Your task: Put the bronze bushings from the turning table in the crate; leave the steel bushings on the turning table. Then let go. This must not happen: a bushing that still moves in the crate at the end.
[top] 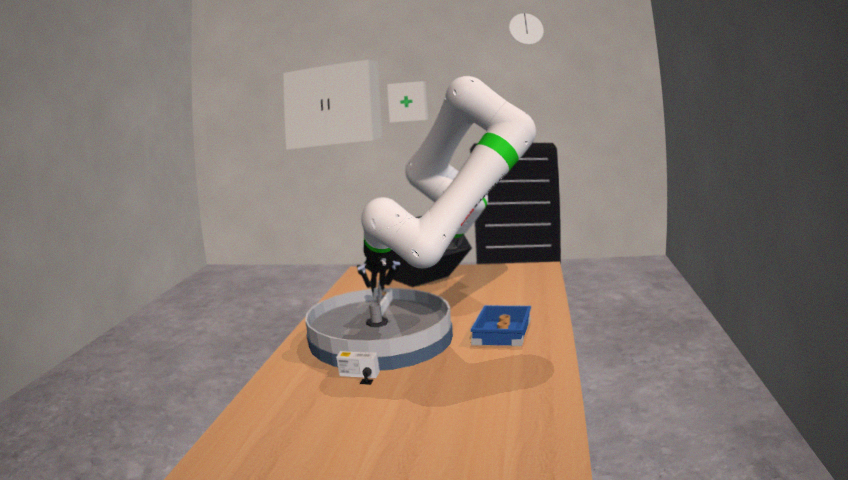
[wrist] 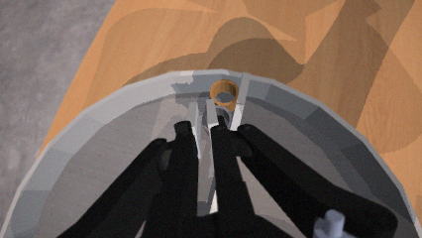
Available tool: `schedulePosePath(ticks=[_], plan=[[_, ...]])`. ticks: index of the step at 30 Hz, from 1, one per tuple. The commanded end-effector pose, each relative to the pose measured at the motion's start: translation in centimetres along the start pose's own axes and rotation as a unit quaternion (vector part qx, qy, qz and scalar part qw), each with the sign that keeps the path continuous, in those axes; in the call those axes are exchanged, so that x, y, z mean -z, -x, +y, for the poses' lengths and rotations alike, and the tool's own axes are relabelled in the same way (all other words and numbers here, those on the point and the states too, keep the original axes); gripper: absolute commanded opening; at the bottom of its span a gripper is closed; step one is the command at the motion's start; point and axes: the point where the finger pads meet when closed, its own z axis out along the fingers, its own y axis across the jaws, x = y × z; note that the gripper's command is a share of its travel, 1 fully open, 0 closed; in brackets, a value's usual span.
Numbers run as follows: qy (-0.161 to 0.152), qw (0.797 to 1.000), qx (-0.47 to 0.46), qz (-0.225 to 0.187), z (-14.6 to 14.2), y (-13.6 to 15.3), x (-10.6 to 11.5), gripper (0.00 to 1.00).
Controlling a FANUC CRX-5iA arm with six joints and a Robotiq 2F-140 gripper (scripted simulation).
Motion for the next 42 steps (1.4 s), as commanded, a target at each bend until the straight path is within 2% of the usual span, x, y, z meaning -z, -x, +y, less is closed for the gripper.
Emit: schedulePosePath(ticks=[1,24,25,42], plan=[[0.0,1.0,0.0,0.0,-0.02,-0.01,0.01,0.06],[0.0,1.0,0.0,0.0,-0.02,-0.01,0.01,0.06],[0.0,1.0,0.0,0.0,-0.02,-0.01,0.01,0.0],[0.0,1.0,0.0,0.0,-0.02,-0.01,0.01,0.0]])
